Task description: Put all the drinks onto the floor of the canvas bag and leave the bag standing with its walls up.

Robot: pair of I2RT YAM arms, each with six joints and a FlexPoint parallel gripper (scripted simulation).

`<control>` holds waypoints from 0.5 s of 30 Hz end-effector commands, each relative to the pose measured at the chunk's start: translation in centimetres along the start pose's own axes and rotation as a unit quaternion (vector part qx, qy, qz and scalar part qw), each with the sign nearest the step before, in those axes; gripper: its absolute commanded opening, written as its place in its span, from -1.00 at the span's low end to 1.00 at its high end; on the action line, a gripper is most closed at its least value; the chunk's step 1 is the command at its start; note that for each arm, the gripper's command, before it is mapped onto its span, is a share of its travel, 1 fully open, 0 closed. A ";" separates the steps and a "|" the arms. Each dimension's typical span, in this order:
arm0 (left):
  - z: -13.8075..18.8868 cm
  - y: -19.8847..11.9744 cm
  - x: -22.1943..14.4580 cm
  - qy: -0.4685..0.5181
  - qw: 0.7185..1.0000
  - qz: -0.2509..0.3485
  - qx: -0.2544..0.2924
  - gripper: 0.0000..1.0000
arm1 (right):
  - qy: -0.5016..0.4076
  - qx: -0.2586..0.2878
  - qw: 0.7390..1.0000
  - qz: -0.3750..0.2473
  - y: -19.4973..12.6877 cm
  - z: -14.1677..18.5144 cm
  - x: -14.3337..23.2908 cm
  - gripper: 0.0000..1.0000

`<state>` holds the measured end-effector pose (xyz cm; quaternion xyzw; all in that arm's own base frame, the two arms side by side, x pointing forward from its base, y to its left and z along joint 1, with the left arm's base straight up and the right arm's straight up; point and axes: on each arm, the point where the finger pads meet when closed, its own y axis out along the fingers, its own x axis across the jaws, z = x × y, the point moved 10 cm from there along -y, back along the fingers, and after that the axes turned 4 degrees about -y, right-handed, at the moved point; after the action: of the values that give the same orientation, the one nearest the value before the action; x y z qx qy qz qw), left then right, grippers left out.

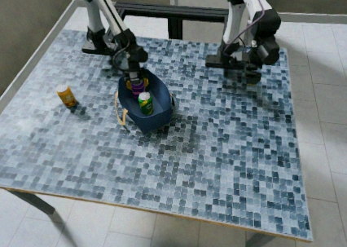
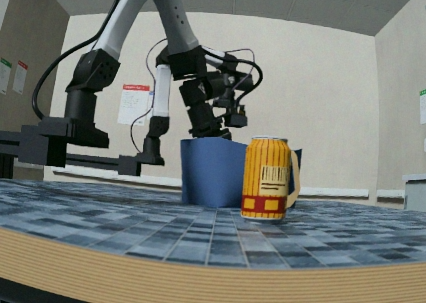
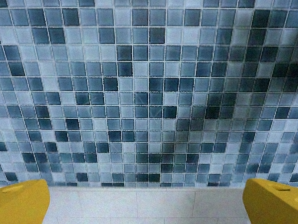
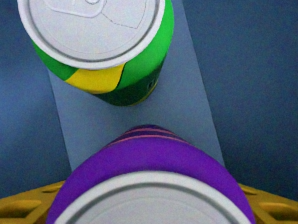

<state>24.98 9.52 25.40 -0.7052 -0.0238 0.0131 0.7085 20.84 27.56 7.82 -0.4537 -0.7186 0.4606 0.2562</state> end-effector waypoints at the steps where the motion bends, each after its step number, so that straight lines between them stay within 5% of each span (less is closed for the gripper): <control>1: -0.1 -0.8 0.5 -0.001 1.000 -0.012 0.002 1.00 | 0.016 -0.058 0.998 -0.018 -1.7 -2.7 0.4 0.34; 15: -0.1 -0.8 0.5 -0.001 1.000 -0.012 0.002 1.00 | 0.013 -0.047 0.999 -0.012 0.1 -1.8 0.5 0.34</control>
<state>24.98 9.52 25.40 -0.7052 -0.0238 0.0131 0.7085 20.88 27.63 7.25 -0.4538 -0.7205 0.4575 0.2562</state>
